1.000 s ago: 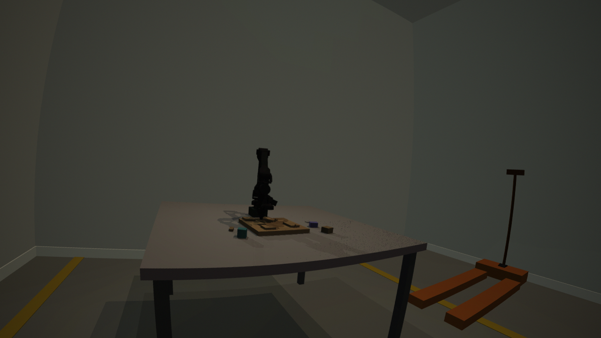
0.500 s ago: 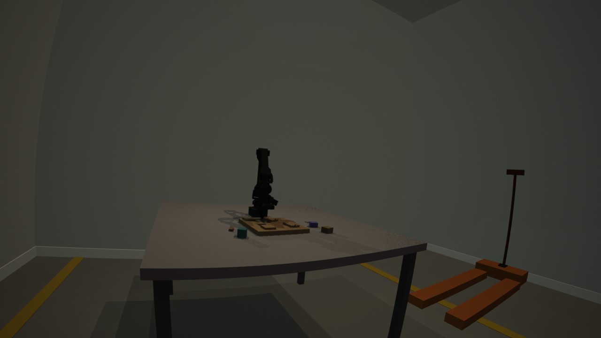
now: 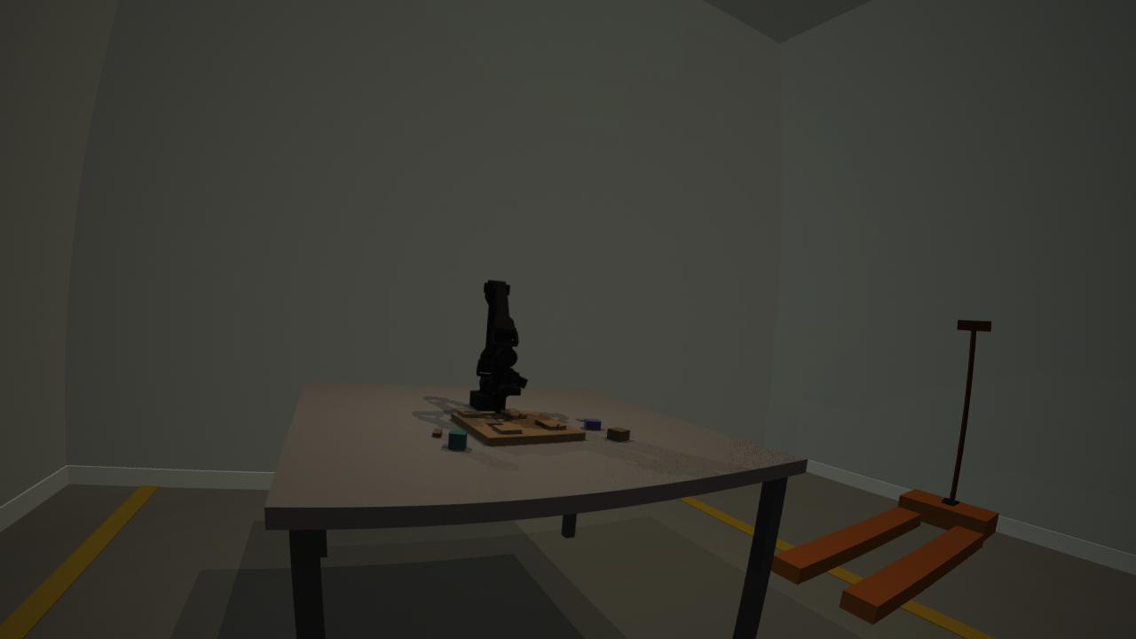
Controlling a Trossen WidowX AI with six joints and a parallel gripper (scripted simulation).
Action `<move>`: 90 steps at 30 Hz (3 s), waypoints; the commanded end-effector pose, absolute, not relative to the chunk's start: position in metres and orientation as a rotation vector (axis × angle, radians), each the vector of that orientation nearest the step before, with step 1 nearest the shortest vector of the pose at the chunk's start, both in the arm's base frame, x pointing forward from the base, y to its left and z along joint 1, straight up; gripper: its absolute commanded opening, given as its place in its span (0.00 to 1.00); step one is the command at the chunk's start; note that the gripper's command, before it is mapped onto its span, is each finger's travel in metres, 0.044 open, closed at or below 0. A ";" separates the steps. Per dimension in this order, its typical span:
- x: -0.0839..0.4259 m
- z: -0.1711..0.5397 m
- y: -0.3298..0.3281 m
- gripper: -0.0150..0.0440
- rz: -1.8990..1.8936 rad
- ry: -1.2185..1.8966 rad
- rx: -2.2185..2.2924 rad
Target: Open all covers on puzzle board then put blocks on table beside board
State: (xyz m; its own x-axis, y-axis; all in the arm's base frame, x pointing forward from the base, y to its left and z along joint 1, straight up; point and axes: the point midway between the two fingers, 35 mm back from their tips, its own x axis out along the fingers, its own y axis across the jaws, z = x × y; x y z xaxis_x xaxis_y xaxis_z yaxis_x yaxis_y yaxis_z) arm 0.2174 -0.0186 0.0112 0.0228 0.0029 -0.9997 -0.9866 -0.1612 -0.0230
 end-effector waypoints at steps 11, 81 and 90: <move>0.206 0.012 -0.008 0.25 1.314 1.115 -1.331; 0.323 0.075 0.105 0.25 0.289 1.526 -0.276; 0.335 0.073 0.129 0.25 0.135 1.540 -0.115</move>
